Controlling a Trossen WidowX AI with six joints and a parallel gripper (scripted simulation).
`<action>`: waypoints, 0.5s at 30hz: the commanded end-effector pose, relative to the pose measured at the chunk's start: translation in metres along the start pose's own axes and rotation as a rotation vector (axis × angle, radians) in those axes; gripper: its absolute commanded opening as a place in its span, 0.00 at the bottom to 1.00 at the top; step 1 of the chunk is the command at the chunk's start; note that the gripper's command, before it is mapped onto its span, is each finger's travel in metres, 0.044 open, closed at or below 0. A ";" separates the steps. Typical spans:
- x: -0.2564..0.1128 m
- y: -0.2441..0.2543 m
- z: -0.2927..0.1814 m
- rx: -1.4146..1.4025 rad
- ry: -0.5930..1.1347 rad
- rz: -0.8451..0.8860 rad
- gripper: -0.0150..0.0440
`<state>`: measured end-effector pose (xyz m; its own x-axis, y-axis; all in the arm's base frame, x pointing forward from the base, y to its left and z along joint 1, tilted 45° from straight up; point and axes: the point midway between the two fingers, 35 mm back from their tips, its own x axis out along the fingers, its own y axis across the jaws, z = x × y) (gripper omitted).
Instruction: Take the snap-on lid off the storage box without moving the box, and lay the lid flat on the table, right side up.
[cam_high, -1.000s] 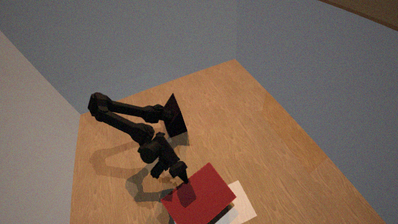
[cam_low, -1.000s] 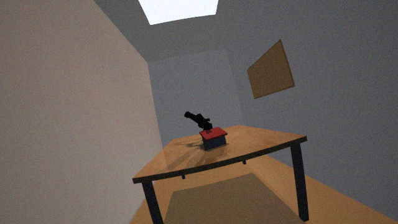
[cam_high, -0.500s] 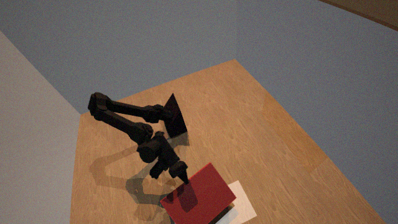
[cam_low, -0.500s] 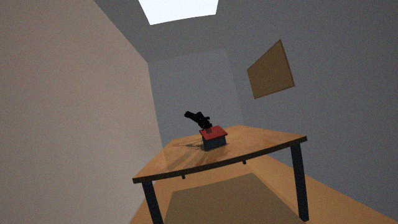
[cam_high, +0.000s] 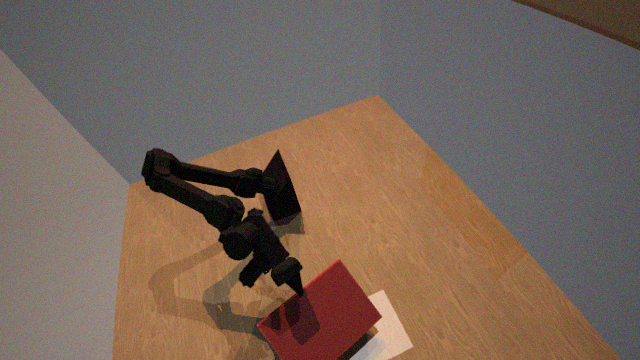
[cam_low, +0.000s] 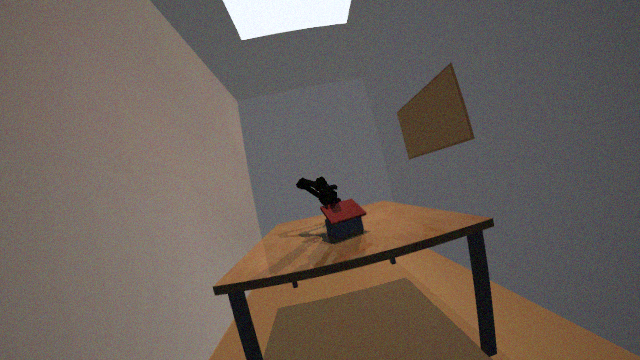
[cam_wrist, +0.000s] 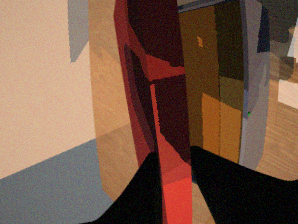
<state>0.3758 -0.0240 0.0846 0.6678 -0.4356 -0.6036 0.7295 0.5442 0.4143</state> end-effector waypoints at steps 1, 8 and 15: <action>-0.005 0.011 0.001 0.006 -0.002 0.017 0.25; -0.011 0.018 0.001 0.007 -0.001 0.017 0.25; -0.017 0.025 0.001 0.007 -0.001 0.017 0.25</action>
<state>0.3785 -0.0105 0.0966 0.6648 -0.4360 -0.6066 0.7315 0.5446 0.4103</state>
